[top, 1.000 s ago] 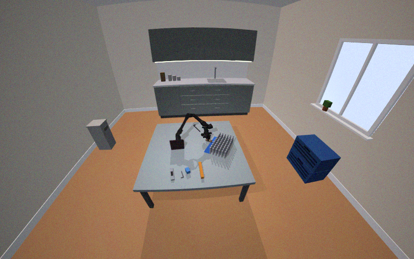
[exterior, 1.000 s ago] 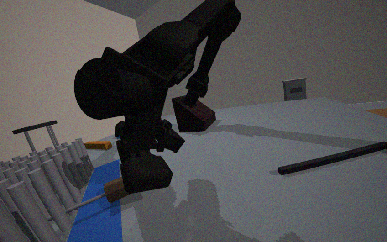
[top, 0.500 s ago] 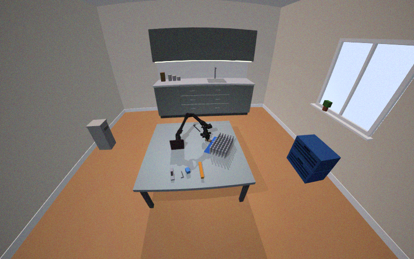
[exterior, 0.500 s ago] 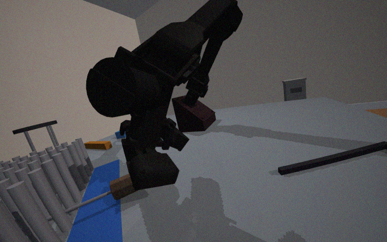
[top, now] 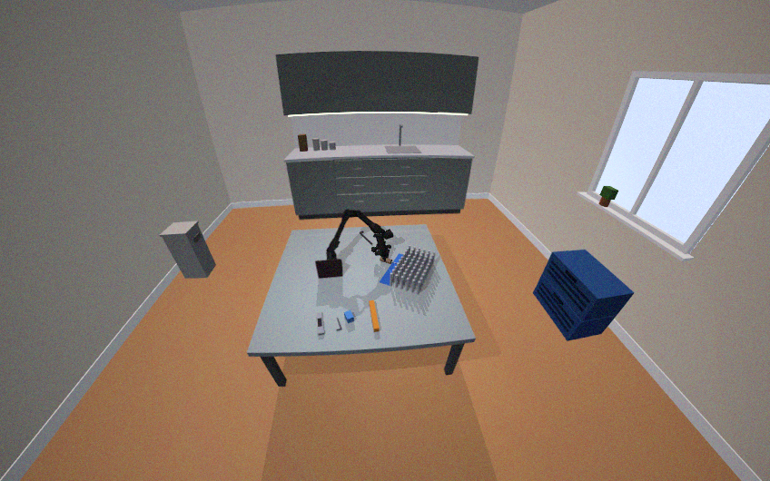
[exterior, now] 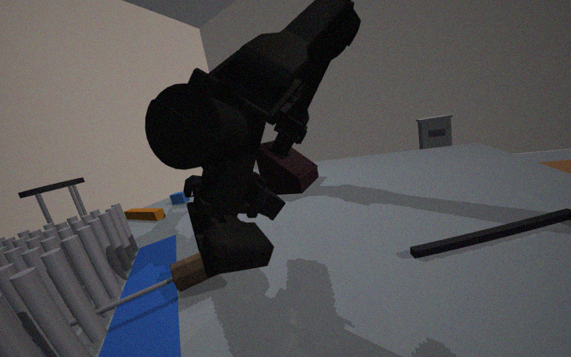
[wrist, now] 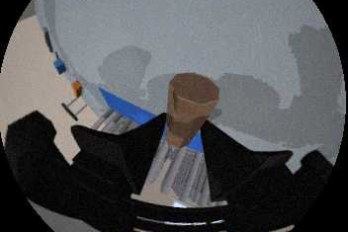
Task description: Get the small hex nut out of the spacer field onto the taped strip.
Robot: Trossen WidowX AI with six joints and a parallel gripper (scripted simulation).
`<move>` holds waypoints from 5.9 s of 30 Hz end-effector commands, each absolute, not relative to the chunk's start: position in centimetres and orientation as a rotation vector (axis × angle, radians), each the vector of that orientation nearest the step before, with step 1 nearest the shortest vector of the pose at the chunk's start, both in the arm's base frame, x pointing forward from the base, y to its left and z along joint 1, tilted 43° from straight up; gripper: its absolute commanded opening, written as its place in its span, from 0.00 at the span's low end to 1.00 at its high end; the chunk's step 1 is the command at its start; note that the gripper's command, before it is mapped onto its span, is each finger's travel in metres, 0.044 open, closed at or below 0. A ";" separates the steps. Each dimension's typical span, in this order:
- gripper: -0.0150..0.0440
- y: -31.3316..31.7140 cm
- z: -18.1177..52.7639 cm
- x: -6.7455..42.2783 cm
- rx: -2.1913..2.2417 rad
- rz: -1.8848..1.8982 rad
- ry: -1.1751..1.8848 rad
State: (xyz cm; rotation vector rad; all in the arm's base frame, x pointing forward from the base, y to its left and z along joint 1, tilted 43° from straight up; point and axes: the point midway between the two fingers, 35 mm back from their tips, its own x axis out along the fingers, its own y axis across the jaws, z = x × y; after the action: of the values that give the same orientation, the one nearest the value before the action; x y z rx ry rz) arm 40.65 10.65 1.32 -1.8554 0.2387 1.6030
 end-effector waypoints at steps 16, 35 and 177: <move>0.25 11.3 2.0 39.4 -1.856 1.600 0.239; 0.25 11.9 2.4 38.3 -1.854 1.601 0.239; 0.25 8.2 14.5 30.5 -1.854 1.607 0.240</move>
State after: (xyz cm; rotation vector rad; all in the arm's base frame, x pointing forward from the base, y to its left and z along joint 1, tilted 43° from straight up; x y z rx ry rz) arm 30.39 9.90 12.50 -1.8471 0.2473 1.6185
